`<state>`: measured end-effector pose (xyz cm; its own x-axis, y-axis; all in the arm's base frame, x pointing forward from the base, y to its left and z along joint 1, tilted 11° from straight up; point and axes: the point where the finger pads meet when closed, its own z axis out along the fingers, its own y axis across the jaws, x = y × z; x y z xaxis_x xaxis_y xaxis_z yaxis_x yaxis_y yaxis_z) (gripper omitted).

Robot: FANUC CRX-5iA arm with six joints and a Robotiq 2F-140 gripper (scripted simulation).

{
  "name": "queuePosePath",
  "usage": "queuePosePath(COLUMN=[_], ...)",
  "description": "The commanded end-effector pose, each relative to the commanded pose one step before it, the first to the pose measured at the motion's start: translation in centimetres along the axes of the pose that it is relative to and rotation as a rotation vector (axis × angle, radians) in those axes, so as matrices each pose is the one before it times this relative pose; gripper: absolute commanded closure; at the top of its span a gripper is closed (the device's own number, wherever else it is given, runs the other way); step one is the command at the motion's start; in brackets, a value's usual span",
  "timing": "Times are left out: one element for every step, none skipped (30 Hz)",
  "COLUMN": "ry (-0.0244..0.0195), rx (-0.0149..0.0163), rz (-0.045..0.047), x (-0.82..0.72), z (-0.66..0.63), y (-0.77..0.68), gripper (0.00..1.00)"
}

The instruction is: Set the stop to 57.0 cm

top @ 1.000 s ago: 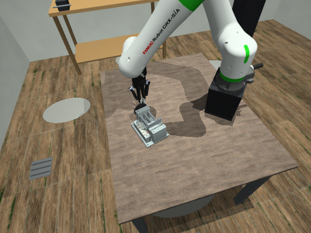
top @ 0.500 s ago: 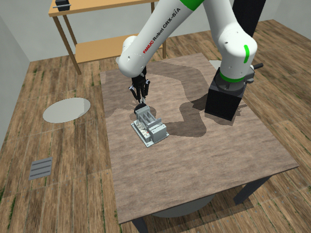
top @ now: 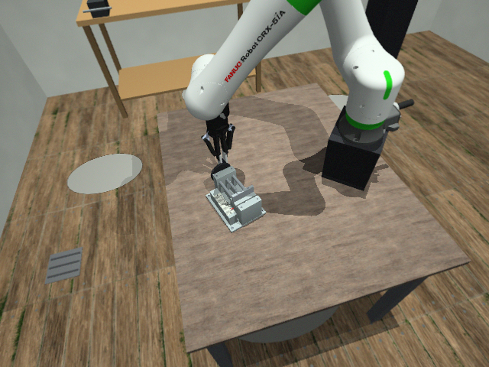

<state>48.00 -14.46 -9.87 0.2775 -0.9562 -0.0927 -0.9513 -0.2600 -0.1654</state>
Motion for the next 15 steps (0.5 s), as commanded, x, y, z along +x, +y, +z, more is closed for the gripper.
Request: queuePosePath(ry=[0.00037, 0.00000, 0.00000, 0.00000, 0.00000, 0.00000, 0.00000, 0.00000, 0.00000, 0.00000, 0.00000, 0.00000, 0.00000, 0.00001, 0.00000], rx=[0.00040, 0.00000, 0.00000, 0.00000, 0.00000, 0.00000, 0.00000, 0.00000, 0.00000, 0.00000, 0.00000, 0.00000, 0.00000, 0.00000, 0.00000], rz=[0.00003, 0.00000, 0.00000, 0.00000, 0.00000, 0.00000, 0.00000, 0.00000, 0.00000, 0.00000, 0.00000, 0.00000, 0.00000, 0.00000, 0.00000], x=[0.018, 0.000, 0.000, 0.000, 0.000, 0.000, 0.000, 0.000, 0.000, 0.000, 0.000, 0.000, 0.000, 0.000, 0.000], z=[-0.244, -0.080, -0.077, -0.077, -0.080, -0.082, -0.084, -0.080, -0.074, -0.076, 0.000, 0.000, -0.078, -0.081, -0.059], y=[-0.148, -0.045, -0.058, -0.064, -0.066, -0.068, -0.069, -0.078, -0.088, -0.090, 0.000, 0.000, -0.092, -0.094, -0.096], gripper=[0.96, 0.96, 0.96, 0.96, 0.96, 0.96, 0.96, 0.96, 0.96, 0.96, 0.96, 0.96, 0.96, 0.96, 0.96])
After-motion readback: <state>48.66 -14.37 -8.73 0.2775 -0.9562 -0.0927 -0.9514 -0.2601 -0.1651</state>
